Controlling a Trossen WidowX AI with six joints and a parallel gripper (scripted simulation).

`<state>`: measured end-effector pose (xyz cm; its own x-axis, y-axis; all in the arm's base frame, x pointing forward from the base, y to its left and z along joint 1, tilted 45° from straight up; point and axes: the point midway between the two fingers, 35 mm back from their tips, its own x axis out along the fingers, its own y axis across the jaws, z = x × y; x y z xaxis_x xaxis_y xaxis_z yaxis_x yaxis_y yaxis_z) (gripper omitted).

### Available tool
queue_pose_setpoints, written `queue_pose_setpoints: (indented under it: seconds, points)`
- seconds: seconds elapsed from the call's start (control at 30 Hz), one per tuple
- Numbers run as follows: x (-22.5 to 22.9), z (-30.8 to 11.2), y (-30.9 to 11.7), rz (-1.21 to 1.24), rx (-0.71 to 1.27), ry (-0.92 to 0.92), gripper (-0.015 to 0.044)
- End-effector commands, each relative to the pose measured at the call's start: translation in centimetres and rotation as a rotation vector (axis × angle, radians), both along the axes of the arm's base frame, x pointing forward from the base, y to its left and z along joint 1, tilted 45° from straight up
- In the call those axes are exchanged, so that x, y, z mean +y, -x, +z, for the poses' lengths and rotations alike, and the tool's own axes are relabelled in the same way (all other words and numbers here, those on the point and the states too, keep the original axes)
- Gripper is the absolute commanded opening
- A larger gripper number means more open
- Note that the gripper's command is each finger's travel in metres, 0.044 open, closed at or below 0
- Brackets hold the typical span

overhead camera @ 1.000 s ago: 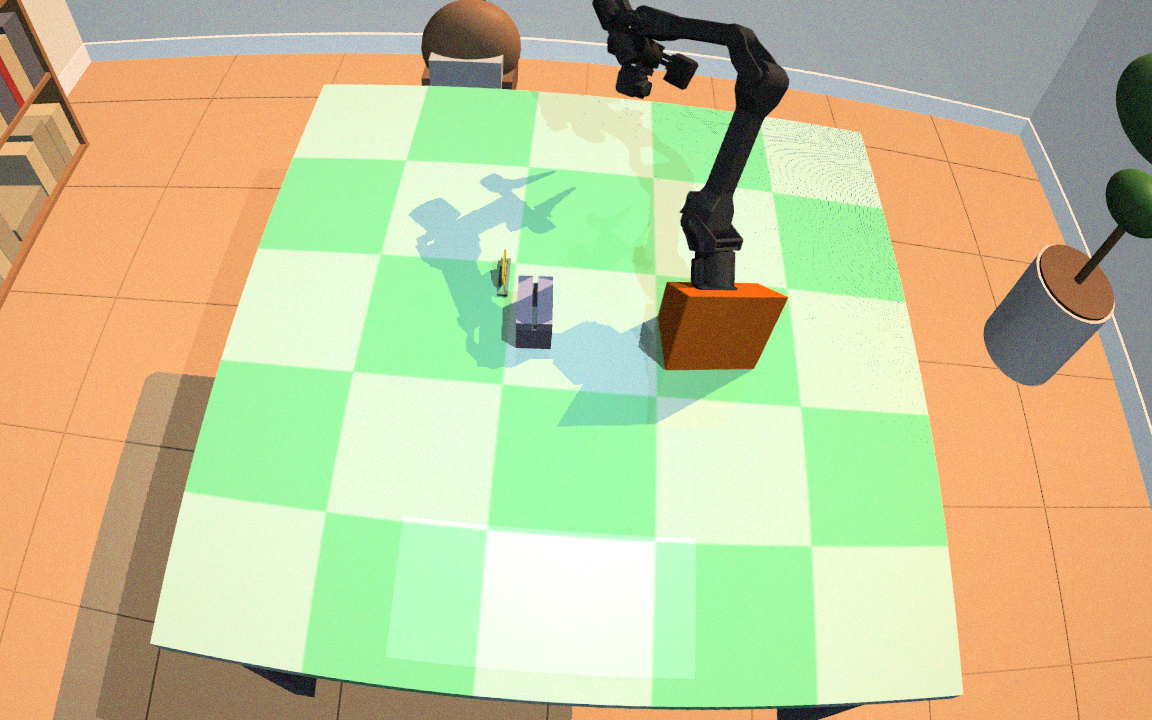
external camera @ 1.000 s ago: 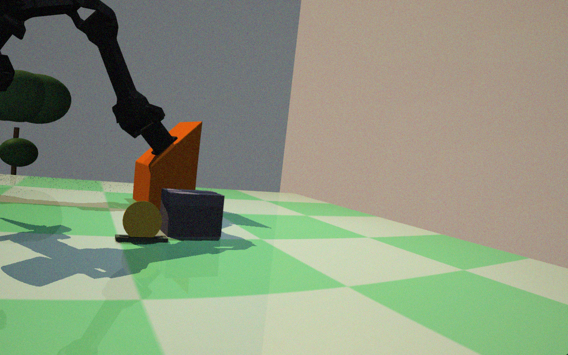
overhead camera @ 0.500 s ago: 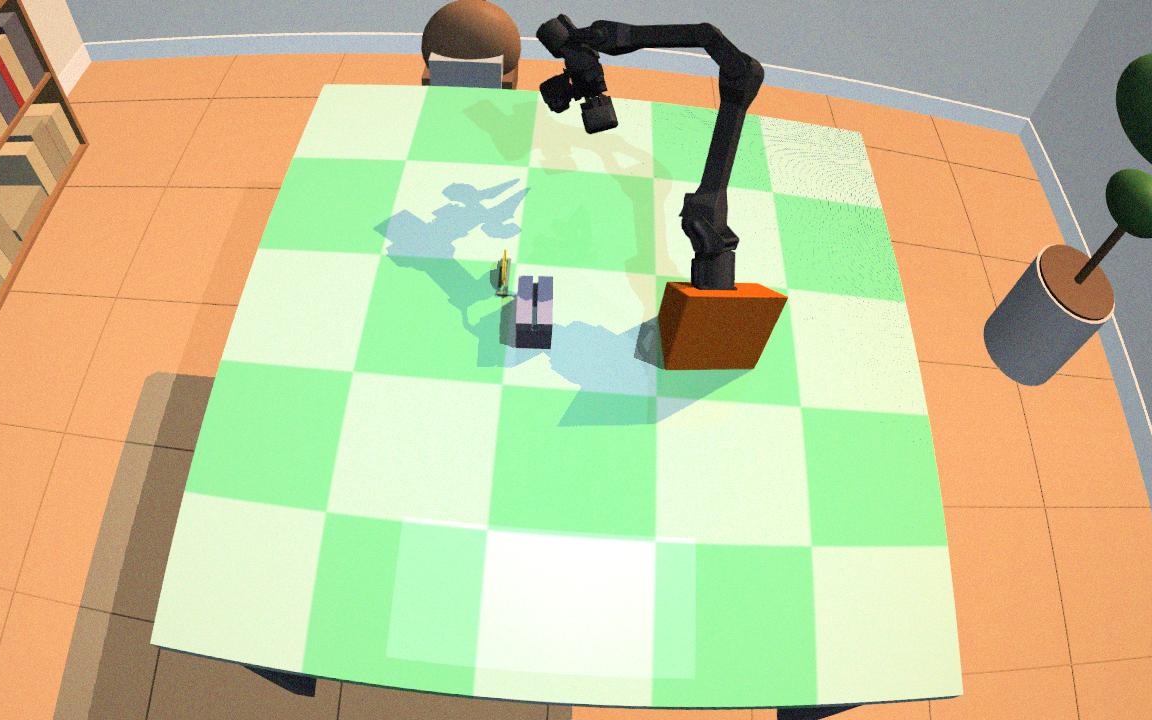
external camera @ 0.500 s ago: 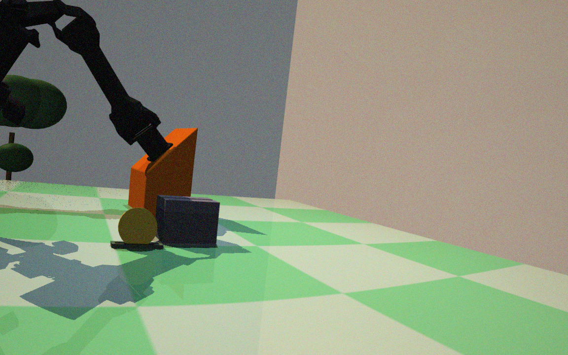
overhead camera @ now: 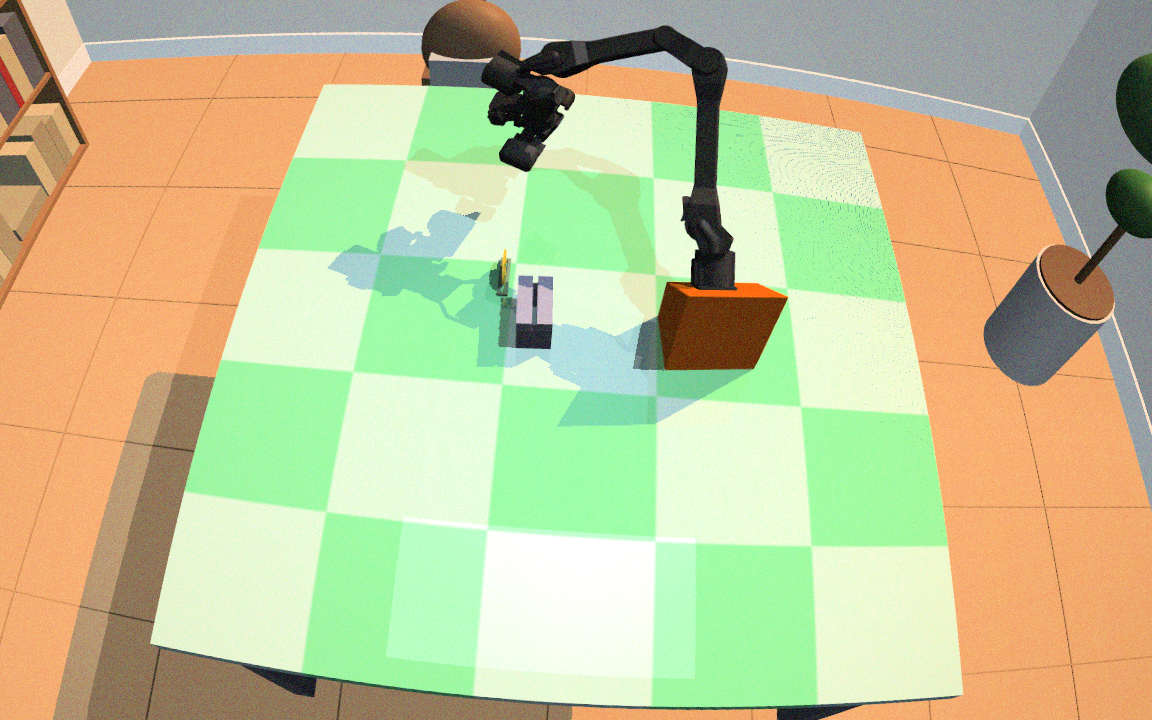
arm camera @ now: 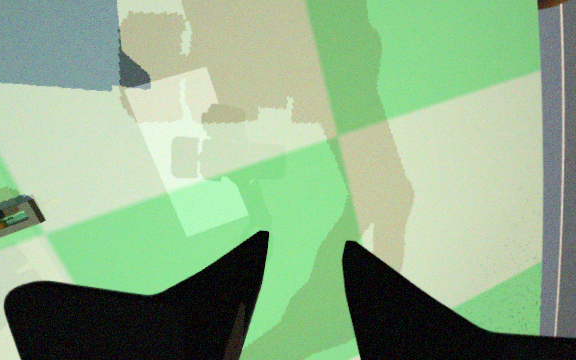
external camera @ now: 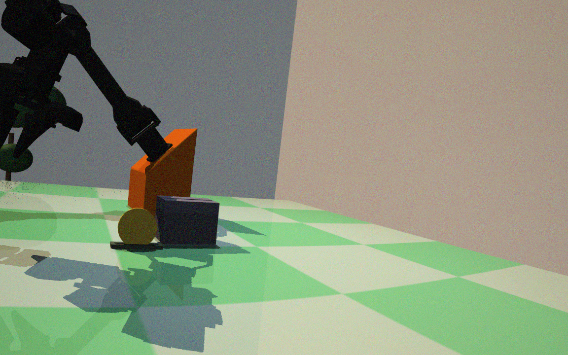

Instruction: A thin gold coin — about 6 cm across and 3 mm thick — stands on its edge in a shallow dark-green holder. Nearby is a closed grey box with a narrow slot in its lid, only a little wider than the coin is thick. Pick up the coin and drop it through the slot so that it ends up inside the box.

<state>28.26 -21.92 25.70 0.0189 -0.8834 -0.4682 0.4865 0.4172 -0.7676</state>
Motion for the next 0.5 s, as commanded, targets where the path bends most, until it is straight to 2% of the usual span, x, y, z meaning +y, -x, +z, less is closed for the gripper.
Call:
queue_pose_setpoints:
  seconds: [0.0,0.47]
  points:
    - [4.3,-5.1,-3.4,-0.148,-0.326,-0.135,0.0161]
    - [12.6,-12.8,-6.0,-0.585,-0.853,-0.283,0.0161]
